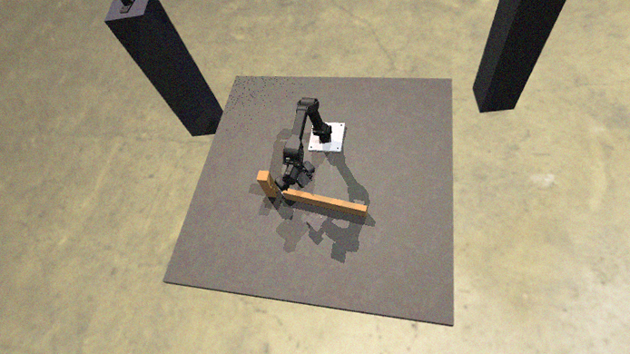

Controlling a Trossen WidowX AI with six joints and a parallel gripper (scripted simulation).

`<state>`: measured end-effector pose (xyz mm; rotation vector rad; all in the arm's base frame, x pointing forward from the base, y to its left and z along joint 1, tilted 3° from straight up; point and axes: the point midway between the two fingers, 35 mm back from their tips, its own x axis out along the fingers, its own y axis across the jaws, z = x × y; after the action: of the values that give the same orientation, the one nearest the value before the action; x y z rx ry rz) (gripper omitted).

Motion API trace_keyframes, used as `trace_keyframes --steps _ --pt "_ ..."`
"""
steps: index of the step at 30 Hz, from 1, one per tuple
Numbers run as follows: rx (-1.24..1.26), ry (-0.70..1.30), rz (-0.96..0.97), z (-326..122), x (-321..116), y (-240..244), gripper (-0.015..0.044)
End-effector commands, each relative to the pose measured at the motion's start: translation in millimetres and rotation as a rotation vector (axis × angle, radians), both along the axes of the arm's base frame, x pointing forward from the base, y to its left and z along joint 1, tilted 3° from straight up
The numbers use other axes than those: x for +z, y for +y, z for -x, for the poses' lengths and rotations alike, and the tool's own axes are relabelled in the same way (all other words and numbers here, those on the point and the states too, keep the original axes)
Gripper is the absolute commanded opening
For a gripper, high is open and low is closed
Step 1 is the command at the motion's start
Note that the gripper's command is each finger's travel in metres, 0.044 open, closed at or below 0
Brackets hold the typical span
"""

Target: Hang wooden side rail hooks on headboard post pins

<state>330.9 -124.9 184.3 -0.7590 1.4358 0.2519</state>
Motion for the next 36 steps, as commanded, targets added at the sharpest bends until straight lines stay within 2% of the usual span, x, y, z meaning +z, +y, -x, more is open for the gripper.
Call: trace_keyframes --steps 1,17,22,36 --pt "0.583 0.17 -0.172 -17.0 3.1 17.4 0.044" --pt "0.583 0.17 -0.172 -17.2 1.7 17.3 0.044" --pt "0.583 0.17 -0.172 -19.8 -30.3 16.2 0.044" --pt "0.583 0.17 -0.172 -21.2 -47.7 15.6 0.044"
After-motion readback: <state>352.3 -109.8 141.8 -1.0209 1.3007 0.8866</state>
